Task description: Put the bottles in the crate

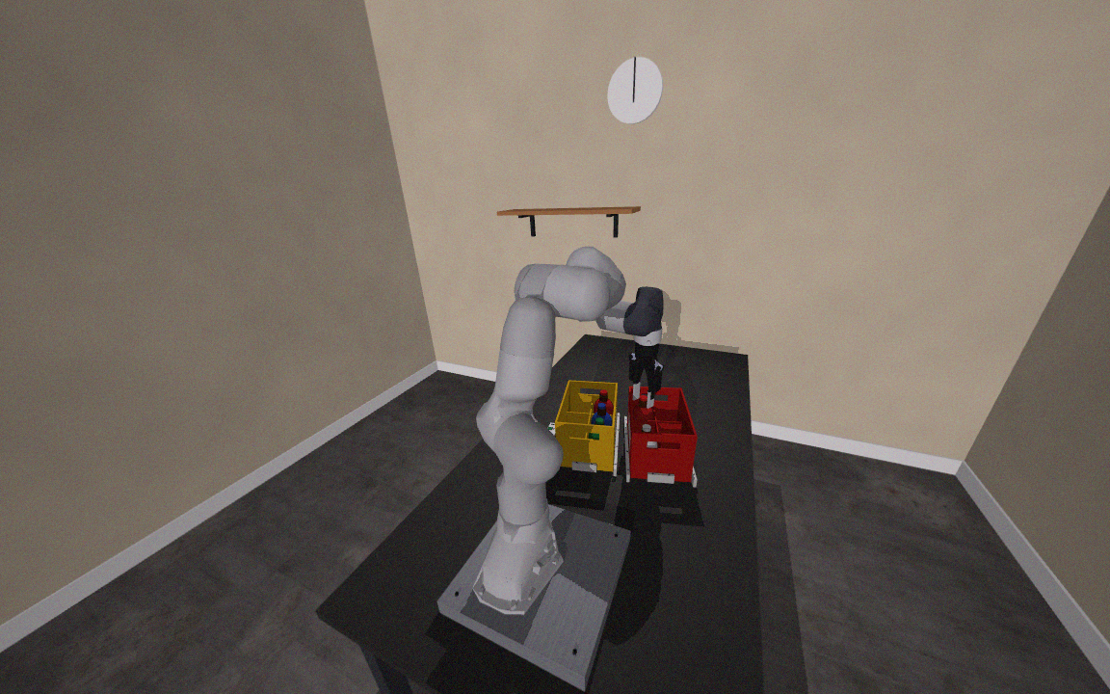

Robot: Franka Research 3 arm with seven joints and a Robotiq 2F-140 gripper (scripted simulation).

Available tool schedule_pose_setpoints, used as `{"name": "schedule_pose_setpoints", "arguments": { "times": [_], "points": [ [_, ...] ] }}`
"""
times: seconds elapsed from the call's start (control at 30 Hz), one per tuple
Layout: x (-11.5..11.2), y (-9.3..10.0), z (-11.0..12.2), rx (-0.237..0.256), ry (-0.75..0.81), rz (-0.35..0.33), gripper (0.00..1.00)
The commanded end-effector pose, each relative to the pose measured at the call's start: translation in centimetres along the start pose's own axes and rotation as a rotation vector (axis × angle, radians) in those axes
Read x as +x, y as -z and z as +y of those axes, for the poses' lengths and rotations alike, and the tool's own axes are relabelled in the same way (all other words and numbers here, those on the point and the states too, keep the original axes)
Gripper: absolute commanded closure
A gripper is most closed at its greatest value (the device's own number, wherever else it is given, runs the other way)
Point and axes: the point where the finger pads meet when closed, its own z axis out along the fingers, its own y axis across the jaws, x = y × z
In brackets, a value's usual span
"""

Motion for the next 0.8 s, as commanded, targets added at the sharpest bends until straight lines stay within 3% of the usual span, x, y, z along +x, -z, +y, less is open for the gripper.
{"name": "schedule_pose_setpoints", "arguments": {
  "times": [0.0, 0.43, 0.47, 0.77],
  "points": [
    [0.17, -0.02, -0.17, 0.0, -0.002, 0.007, 0.62],
    [0.17, -0.02, -0.17, 0.0, -0.002, 0.007, 0.62],
    [0.17, 0.21, -0.17, 0.0, -0.002, 0.007, 1.0],
    [0.17, 0.21, -0.17, 0.0, -0.002, 0.007, 1.0]
  ]
}}
